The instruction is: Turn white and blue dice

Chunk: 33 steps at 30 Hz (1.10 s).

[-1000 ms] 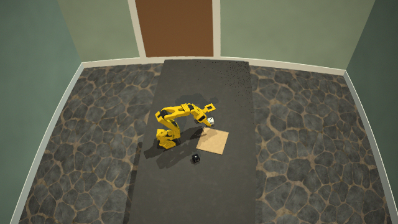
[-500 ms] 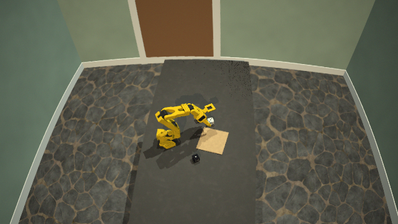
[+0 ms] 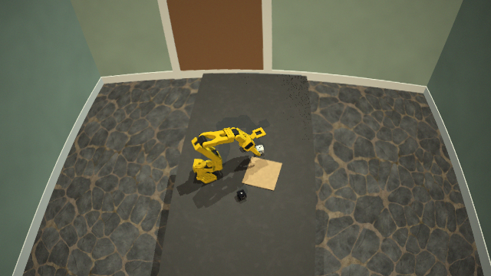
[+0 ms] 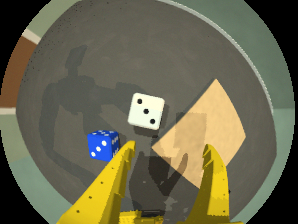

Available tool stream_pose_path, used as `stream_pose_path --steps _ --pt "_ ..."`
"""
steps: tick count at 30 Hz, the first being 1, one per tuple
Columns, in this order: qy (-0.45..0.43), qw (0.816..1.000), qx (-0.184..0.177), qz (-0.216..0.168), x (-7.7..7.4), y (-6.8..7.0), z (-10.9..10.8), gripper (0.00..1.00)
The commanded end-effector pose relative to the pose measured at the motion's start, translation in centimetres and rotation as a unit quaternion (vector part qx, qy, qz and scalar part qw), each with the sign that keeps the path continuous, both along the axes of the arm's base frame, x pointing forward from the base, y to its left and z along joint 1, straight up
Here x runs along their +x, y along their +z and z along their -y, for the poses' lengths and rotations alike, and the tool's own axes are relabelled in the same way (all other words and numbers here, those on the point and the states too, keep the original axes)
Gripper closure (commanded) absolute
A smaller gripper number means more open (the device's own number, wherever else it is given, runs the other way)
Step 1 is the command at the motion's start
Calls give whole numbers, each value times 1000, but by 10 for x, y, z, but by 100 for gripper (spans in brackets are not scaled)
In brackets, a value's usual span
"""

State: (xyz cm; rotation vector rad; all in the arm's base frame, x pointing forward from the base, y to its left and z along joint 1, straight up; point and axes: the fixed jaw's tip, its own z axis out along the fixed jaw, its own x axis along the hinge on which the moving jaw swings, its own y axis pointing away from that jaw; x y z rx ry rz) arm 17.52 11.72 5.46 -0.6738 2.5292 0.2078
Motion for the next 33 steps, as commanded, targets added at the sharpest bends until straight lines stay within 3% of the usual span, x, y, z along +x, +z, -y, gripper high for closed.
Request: stream_pose_path --steps 1,10,27,33 --pt "6 1000 8 15 3 5 -4 65" --pt "17 1000 8 15 -3 6 -6 65" --pt "117 993 9 14 -50 6 -18 65" --pt "132 991 10 14 -57 5 -19 65"
